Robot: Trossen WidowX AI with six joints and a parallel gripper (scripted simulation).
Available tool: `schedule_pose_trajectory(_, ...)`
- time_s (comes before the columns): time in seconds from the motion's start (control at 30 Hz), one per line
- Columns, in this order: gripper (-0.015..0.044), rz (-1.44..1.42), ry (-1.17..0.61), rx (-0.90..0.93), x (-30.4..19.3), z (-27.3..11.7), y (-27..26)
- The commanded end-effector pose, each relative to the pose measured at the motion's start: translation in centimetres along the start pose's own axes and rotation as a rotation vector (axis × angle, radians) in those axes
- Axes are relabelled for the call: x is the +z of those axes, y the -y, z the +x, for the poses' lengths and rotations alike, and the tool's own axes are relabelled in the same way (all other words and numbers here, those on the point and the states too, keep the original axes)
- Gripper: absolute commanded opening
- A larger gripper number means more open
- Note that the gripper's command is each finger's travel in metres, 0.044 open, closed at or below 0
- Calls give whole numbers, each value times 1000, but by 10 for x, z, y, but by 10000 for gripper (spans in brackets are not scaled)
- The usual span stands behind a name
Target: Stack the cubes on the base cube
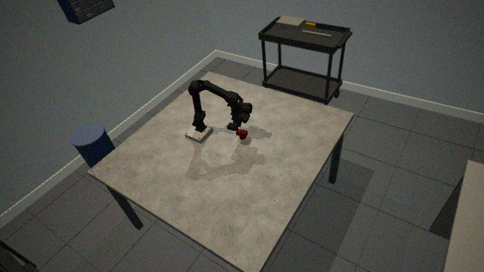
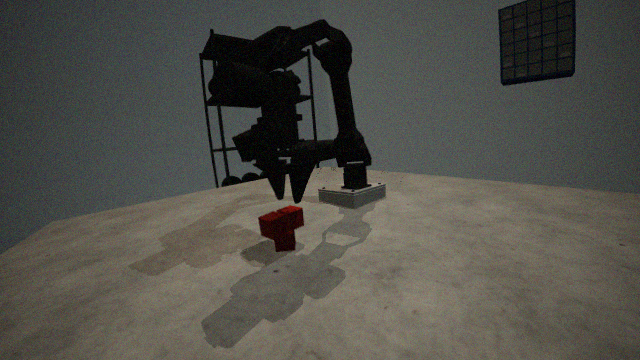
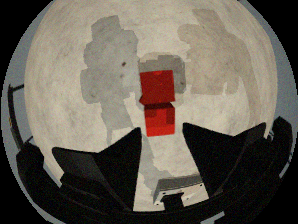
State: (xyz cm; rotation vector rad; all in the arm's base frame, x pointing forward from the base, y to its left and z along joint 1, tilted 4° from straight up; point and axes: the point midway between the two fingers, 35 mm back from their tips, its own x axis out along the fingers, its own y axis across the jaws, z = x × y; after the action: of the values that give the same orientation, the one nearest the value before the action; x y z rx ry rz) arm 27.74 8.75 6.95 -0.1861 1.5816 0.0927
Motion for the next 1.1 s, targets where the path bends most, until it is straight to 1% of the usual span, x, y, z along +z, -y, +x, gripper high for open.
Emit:
schedule_pose_trajectory(0.0, 205, 5, 8, 2, 1, -8, 0)
schedule_pose_trajectory(0.63, 205, 5, 8, 2, 1, -34, 0)
schedule_pose_trajectory(0.77, 205, 5, 8, 2, 1, -35, 0)
schedule_pose_trajectory(1.0, 389, -1, 5, 1, 0, -42, 0)
schedule_pose_trajectory(1.07, 400, -1, 5, 1, 0, -43, 0)
